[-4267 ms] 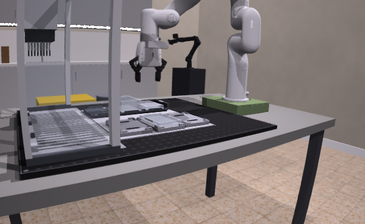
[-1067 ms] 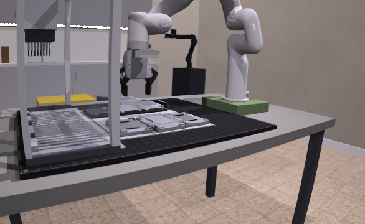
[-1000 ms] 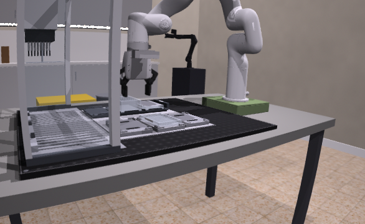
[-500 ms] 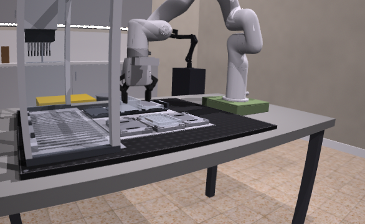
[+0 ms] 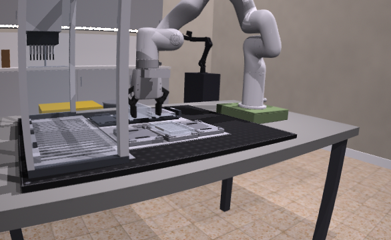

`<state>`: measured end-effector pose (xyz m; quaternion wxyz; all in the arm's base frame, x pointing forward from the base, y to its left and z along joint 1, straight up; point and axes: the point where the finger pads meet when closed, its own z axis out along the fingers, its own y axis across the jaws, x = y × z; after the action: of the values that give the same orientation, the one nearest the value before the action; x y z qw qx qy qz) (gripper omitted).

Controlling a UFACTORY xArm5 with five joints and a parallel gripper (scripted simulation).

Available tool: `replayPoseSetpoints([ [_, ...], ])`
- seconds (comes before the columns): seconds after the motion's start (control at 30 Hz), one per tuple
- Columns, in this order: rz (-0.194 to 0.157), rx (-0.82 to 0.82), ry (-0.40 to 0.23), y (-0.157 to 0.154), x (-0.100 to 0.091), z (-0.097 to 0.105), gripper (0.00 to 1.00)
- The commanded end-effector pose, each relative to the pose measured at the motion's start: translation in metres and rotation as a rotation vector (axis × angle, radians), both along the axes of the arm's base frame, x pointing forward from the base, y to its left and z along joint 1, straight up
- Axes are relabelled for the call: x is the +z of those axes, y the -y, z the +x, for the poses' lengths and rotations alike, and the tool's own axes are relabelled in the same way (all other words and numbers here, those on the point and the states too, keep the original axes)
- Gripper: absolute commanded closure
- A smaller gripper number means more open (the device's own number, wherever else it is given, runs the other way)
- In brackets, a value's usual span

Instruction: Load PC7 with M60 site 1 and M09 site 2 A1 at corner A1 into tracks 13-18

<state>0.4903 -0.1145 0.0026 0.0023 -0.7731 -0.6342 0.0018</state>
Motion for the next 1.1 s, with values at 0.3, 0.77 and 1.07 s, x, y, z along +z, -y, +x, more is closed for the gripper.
replayPoseSetpoints([
  [0.3,0.001,0.0,0.006,0.0,-0.003,0.002,0.0],
  [0.77,0.001,0.0,0.006,0.0,-0.011,0.002,0.0],
  [1.07,0.001,0.0,0.006,0.0,-0.017,0.002,0.0],
])
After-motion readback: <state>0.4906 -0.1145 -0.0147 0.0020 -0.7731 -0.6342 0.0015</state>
